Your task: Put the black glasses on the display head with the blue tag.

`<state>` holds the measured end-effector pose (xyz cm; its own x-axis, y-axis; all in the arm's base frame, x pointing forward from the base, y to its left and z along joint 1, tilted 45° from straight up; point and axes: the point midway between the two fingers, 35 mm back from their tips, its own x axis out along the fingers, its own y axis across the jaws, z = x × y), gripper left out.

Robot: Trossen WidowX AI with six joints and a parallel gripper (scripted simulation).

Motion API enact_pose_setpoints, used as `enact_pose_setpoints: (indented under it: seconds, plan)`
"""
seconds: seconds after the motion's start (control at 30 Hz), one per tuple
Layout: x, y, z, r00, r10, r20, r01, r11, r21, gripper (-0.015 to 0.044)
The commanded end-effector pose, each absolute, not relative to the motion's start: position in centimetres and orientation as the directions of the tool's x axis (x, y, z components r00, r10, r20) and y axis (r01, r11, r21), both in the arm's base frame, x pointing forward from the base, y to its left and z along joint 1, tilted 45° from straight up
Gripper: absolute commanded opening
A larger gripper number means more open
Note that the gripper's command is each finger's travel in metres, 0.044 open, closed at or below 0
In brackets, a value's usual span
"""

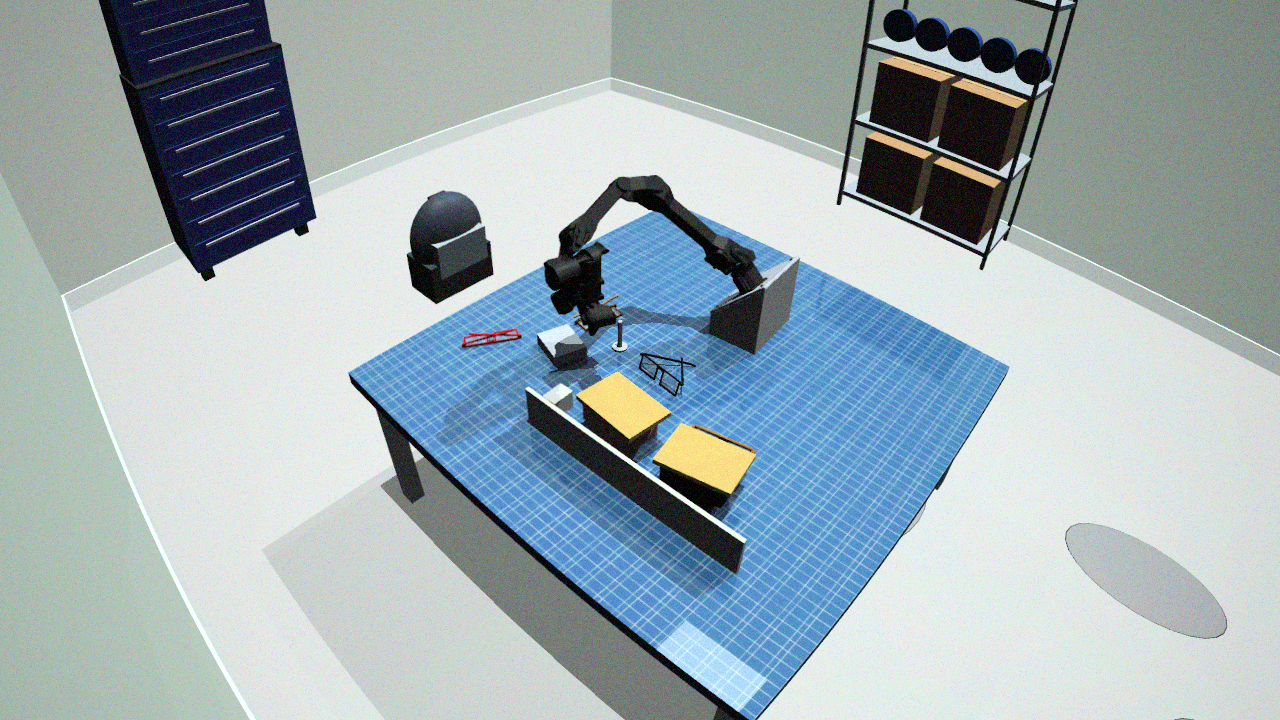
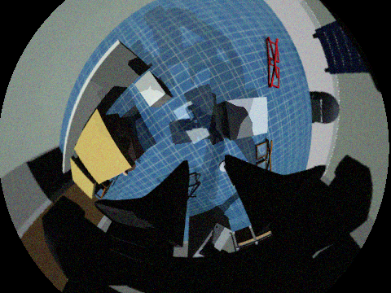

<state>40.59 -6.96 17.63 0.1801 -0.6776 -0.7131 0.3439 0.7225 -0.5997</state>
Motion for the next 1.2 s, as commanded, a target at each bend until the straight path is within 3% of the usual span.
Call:
enact_pose_setpoints:
  seconds: [0.0,0.23,0.43,0.83,0.93,1.17]
  plan:
    - [39.1,-6.4,14.6,0.167,-0.68,-0.714,0.57,0.657,-0.493,0.02]
    - [34.9,-5.7,8.9,0.159,-0.683,-0.713,0.921,0.363,-0.142,0.02]
    - [30.6,-5.6,5.1,0.153,-0.686,-0.711,0.986,0.062,0.153,0.02]
    - [29.9,-5.7,4.9,0.153,-0.686,-0.711,0.985,0.044,0.169,0.02]
    - [29.9,-5.7,4.9,0.153,-0.686,-0.711,0.985,0.044,0.169,0.0121]
    - [29.9,-5.7,4.9,0.153,-0.686,-0.711,0.985,0.044,0.169,0.012]
